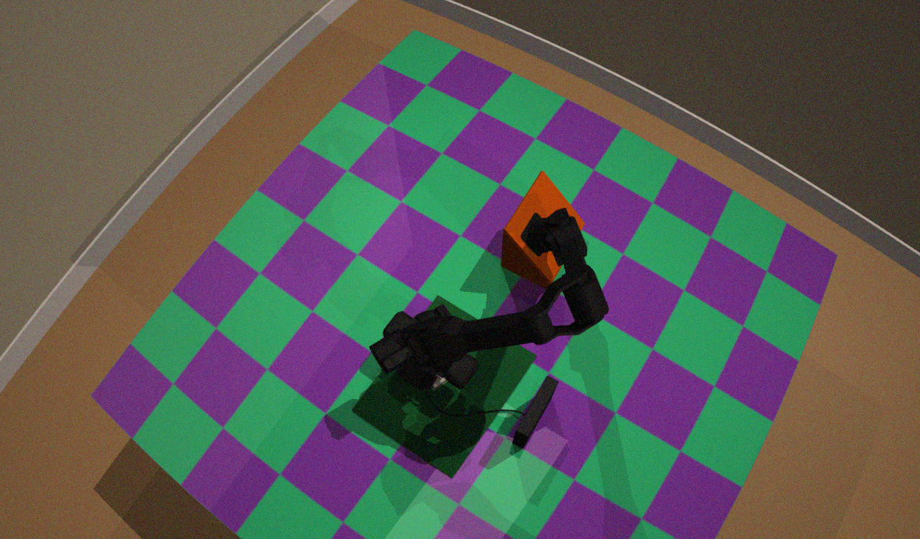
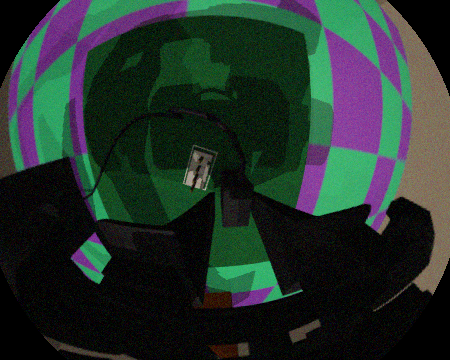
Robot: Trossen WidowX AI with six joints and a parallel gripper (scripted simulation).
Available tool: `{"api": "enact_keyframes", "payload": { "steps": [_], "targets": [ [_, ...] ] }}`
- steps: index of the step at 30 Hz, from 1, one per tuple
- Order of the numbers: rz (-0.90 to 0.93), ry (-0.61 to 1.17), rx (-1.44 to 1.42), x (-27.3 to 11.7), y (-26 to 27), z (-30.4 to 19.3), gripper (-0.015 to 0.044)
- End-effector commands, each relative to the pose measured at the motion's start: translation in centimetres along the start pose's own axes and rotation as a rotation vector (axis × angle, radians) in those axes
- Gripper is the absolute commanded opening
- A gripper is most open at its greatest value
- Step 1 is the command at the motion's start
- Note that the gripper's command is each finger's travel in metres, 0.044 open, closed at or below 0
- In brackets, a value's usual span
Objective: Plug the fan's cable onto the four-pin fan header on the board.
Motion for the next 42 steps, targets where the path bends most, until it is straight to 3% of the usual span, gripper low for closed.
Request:
{"api": "enact_keyframes", "payload": {
  "steps": [1,3,6,11,17,27,42],
  "targets": [
    [0.000,0.000,-0.001,0.0,0.0,0.0,0.0046],
    [0.000,0.000,-0.001,0.0,0.0,0.0,0.0000],
    [0.000,0.000,0.000,-0.3,0.0,0.0,0.0000],
    [0.003,0.002,0.010,-5.0,-0.1,0.0,0.0000],
    [0.003,0.002,0.030,-4.9,0.0,0.2,0.0000],
    [0.005,0.003,0.321,-4.8,2.7,2.2,0.0000],
    [0.005,0.003,0.334,-4.9,3.0,1.9,0.0000]
  ]
}}
Point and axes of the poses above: the point midway between the two fingers, 35 mm back from their tips, its own x axis out along the fingers, its own y axis across the jaws, z = x × y, the point moved 2 cm from there along -x, back along the fingers
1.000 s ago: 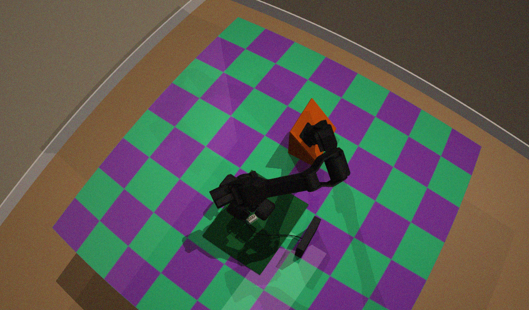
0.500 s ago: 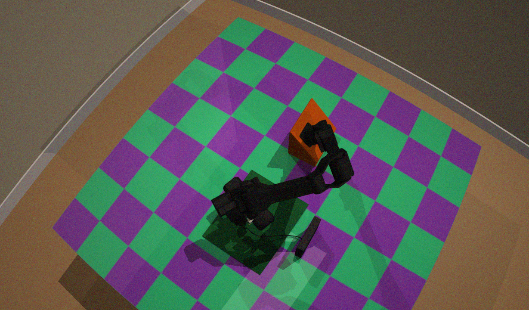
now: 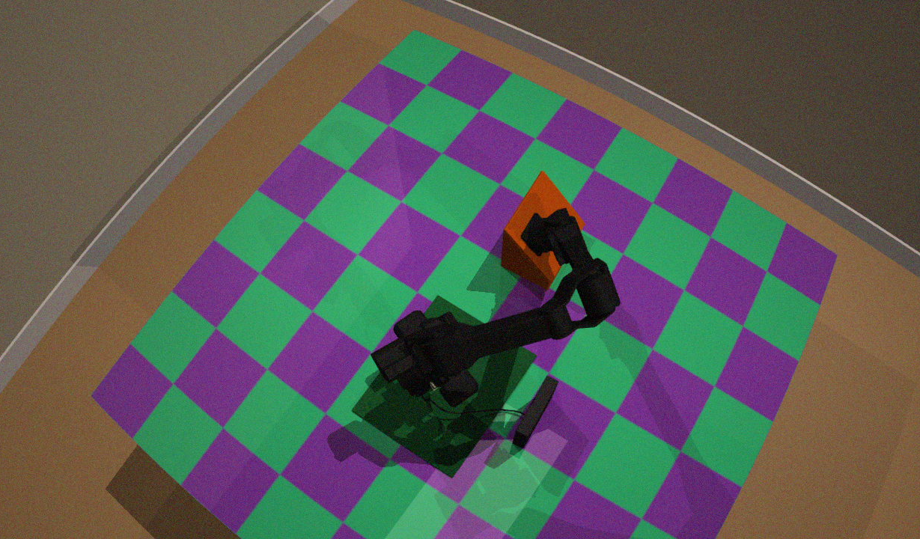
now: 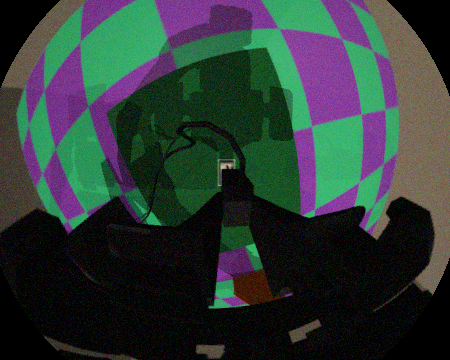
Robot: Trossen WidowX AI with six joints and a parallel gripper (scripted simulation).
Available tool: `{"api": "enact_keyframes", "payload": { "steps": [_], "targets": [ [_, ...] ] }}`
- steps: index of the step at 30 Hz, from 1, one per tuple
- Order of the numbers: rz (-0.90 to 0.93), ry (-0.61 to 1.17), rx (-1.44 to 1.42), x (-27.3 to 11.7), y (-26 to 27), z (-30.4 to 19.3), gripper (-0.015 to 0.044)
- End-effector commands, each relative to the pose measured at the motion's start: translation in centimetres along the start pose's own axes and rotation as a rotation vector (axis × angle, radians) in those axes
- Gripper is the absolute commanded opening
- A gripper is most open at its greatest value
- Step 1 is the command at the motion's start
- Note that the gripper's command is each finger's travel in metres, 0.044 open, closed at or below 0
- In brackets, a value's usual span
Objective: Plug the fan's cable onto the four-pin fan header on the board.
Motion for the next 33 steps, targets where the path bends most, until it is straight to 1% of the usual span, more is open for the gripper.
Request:
{"api": "enact_keyframes", "payload": {
  "steps": [1,12,17,33],
  "targets": [
    [0.004,0.001,0.010,0.0,0.1,-0.1,0.0000],
    [0.004,0.001,0.011,0.0,0.1,-0.3,0.0000],
    [0.005,0.002,0.010,2.2,0.1,-0.4,0.0000],
    [0.005,0.002,0.010,2.2,0.1,-0.4,0.0000]
  ]
}}
Point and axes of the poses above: the point midway between the two fingers, 35 mm back from their tips, its own x axis out along the fingers, its own y axis across the jaws, z = x × y, the point moved 2 cm from there along -x, back along the fingers
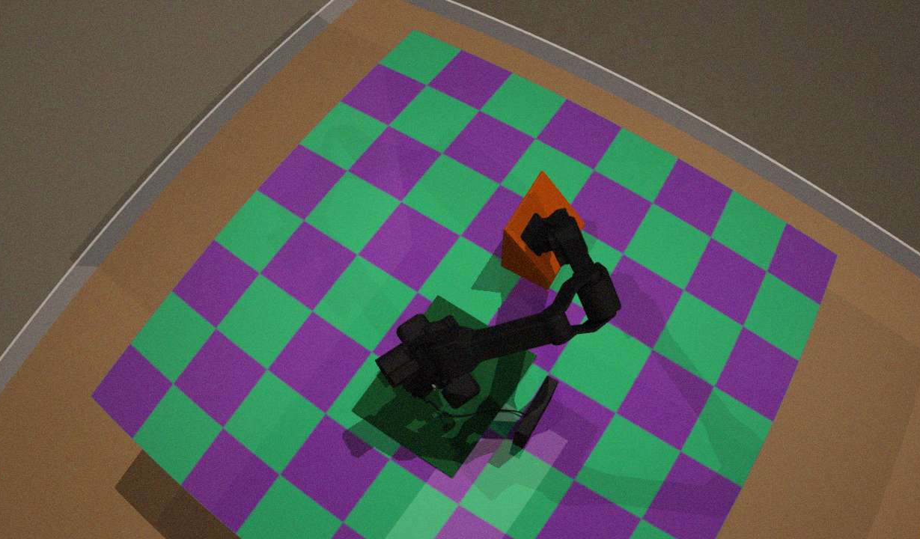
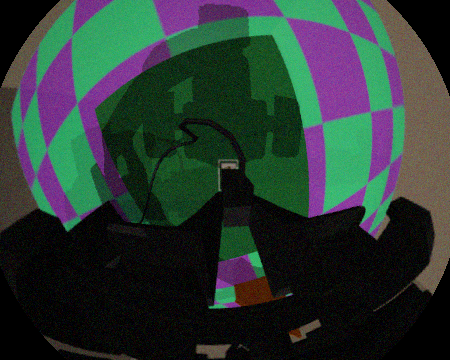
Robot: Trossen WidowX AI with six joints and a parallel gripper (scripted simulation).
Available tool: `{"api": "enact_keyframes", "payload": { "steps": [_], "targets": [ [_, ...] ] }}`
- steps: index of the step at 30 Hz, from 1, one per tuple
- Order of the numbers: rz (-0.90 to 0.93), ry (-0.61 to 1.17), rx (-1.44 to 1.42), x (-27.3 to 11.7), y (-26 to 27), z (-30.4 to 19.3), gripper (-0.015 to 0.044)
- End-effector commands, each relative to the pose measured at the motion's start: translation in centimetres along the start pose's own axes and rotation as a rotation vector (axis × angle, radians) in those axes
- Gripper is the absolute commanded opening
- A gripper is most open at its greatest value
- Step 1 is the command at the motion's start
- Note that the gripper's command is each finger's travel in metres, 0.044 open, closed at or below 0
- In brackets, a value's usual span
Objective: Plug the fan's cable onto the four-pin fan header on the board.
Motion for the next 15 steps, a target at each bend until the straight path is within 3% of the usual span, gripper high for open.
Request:
{"api": "enact_keyframes", "payload": {
  "steps": [1,15],
  "targets": [
    [0.005,0.001,0.007,0.11,0.03,-0.01,0.0000],
    [0.005,0.001,0.007,0.44,0.02,-0.01,0.0000]
  ]
}}
Point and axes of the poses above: the point midway between the two fingers, 35 mm back from their tips, its own x axis out along the fingers, its own y axis across the jaws, z = x × y, the point moved 2 cm from there along -x, back along the fingers
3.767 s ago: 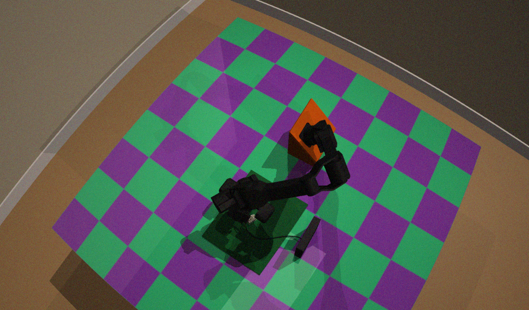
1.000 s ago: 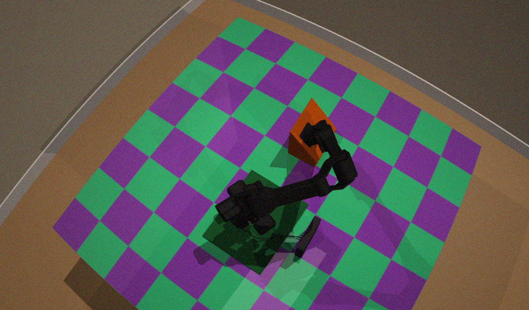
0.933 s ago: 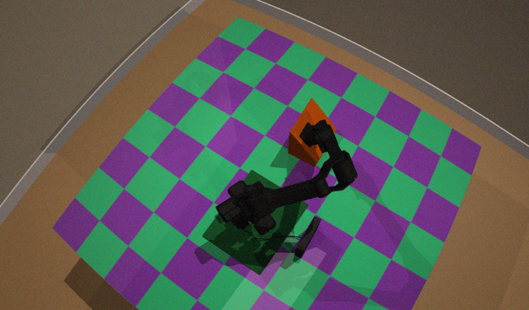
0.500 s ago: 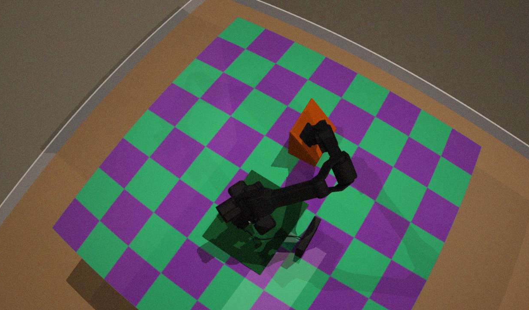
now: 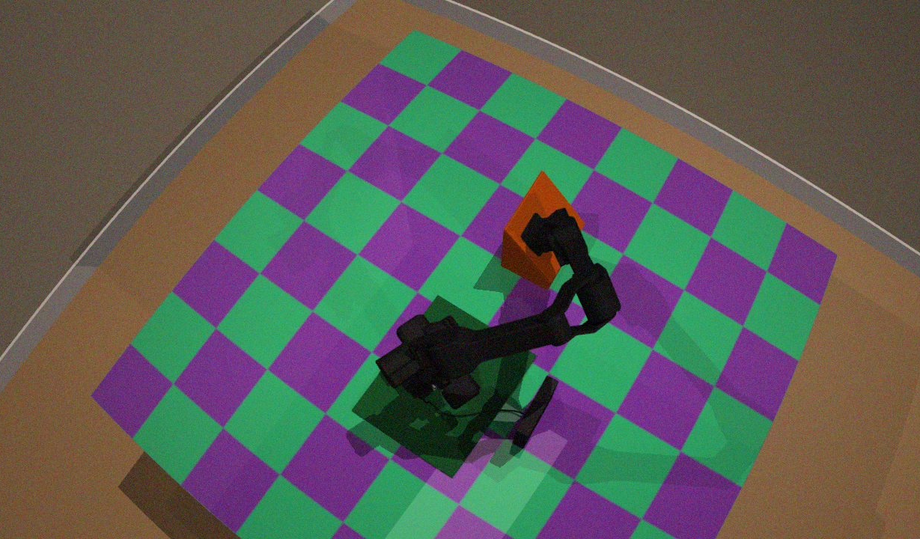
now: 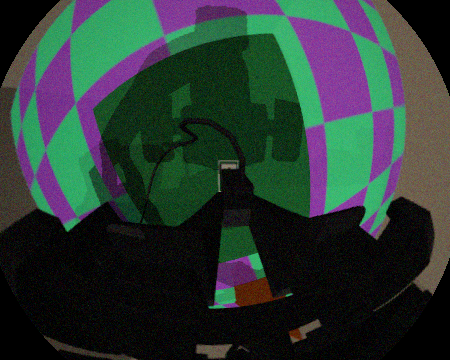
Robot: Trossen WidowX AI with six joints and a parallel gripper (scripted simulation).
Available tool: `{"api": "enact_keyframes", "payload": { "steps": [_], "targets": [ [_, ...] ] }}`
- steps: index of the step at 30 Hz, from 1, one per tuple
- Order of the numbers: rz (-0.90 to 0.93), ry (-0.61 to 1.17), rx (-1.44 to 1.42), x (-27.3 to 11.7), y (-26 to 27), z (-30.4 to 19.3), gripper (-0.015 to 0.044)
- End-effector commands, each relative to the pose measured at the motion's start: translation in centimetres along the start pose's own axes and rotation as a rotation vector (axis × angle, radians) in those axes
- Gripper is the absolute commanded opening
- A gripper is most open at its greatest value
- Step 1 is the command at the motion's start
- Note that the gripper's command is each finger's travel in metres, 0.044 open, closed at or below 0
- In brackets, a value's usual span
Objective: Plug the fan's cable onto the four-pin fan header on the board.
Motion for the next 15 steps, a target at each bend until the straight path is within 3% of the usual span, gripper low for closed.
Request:
{"api": "enact_keyframes", "payload": {
  "steps": [1,15],
  "targets": [
    [0.005,0.001,0.007,0.14,0.03,-0.02,0.0000],
    [0.005,0.001,0.007,0.41,0.03,-0.03,0.0000]
  ]
}}
Point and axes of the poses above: the point midway between the two fingers, 35 mm back from their tips, its own x axis out along the fingers, its own y axis across the jaws, z = x × y, the point moved 2 cm from there along -x, back along the fingers
